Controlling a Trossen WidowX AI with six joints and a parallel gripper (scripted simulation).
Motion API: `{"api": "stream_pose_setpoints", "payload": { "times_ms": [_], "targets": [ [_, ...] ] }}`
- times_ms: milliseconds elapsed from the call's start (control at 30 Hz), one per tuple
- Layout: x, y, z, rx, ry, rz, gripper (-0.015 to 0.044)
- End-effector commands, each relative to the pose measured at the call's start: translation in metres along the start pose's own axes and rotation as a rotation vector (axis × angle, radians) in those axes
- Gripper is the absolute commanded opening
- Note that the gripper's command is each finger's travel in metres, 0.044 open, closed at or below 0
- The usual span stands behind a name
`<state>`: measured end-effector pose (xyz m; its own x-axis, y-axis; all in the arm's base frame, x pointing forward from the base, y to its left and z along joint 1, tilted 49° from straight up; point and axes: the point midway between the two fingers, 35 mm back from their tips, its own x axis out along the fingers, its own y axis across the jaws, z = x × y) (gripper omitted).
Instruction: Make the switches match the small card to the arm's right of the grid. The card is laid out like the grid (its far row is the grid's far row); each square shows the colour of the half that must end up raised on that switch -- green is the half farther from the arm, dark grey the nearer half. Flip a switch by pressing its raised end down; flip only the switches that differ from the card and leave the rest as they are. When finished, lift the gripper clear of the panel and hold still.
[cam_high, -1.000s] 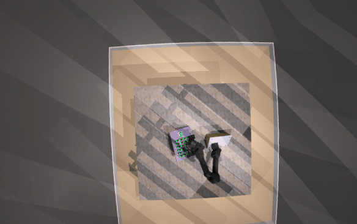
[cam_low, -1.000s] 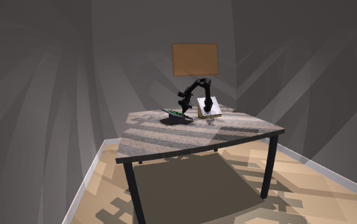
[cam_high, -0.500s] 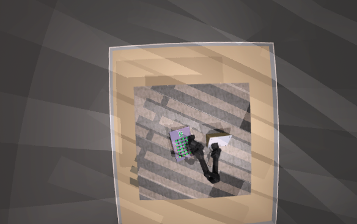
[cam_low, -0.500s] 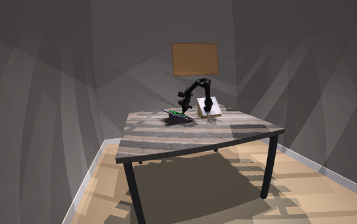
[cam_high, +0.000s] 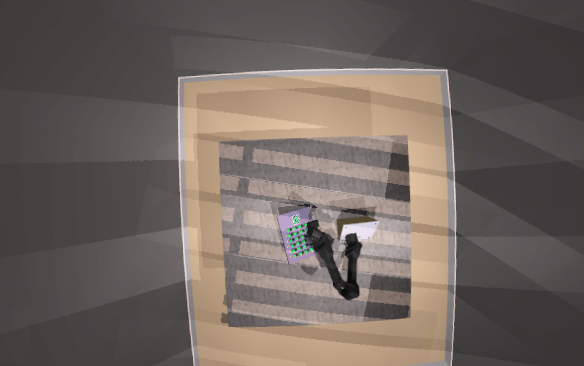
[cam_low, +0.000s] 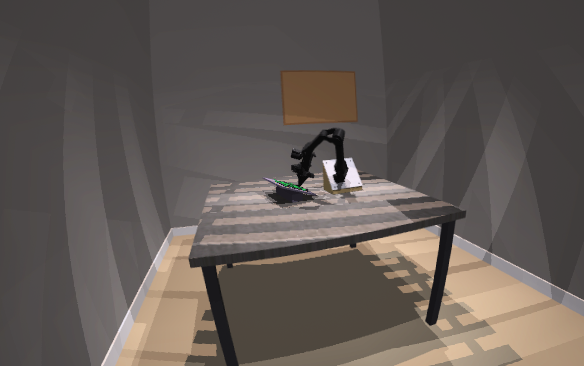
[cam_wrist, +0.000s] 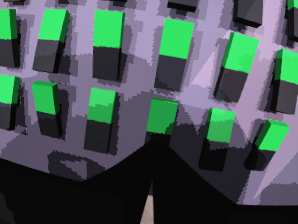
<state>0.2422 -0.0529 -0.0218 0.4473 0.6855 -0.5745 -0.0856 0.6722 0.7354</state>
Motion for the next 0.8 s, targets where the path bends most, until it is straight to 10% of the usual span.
{"api": "stream_pose_setpoints", "payload": {
  "times_ms": [0,767],
  "targets": [
    [0.001,0.0,0.0,0.002,-0.002,0.002,0.0],
    [-0.069,0.015,0.07,0.002,0.024,0.0,0.0]
  ]
}}
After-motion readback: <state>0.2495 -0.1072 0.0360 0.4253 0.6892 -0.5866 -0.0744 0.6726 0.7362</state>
